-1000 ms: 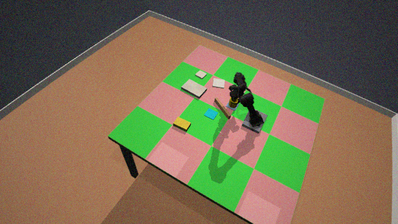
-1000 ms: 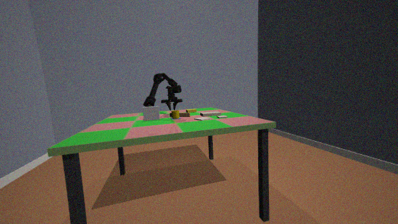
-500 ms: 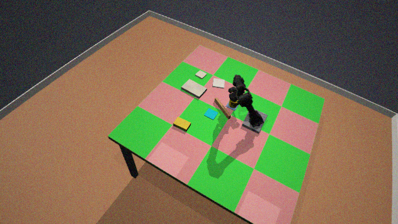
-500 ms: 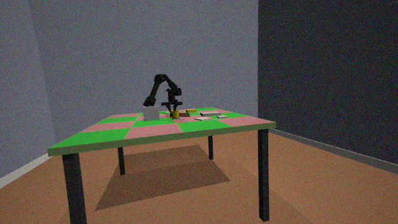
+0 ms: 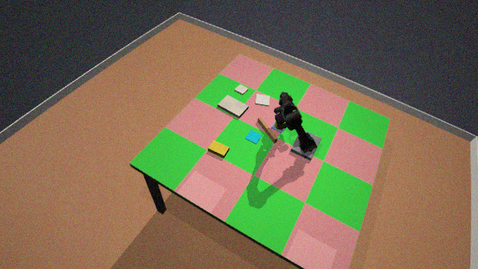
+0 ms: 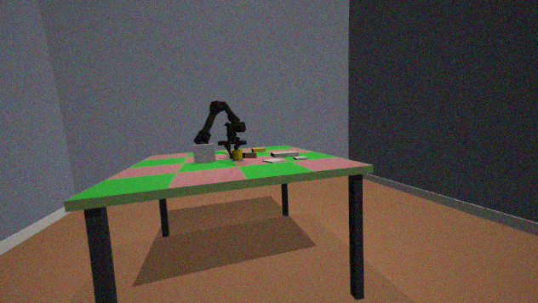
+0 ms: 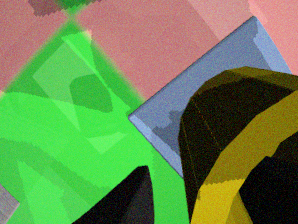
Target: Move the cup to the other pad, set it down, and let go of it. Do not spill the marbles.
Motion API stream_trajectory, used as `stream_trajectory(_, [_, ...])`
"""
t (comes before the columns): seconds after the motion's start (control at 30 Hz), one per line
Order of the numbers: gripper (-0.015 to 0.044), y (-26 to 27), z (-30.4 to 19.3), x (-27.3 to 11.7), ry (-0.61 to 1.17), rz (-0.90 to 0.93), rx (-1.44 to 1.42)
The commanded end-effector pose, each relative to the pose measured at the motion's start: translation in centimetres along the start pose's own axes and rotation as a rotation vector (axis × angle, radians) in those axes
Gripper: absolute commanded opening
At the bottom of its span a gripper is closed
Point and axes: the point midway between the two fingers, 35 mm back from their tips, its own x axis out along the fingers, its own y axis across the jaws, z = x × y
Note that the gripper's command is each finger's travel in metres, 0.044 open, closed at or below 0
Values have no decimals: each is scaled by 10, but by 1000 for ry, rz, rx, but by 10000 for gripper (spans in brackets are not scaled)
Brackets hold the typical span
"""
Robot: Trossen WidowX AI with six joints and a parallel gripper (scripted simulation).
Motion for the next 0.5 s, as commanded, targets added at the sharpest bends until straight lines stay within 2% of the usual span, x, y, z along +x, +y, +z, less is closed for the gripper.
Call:
stream_trajectory(0.0, [147, 0, 0, 0, 0, -1, -1])
stream_trajectory(0.47, [53, 0, 0, 0, 0, -1, -1])
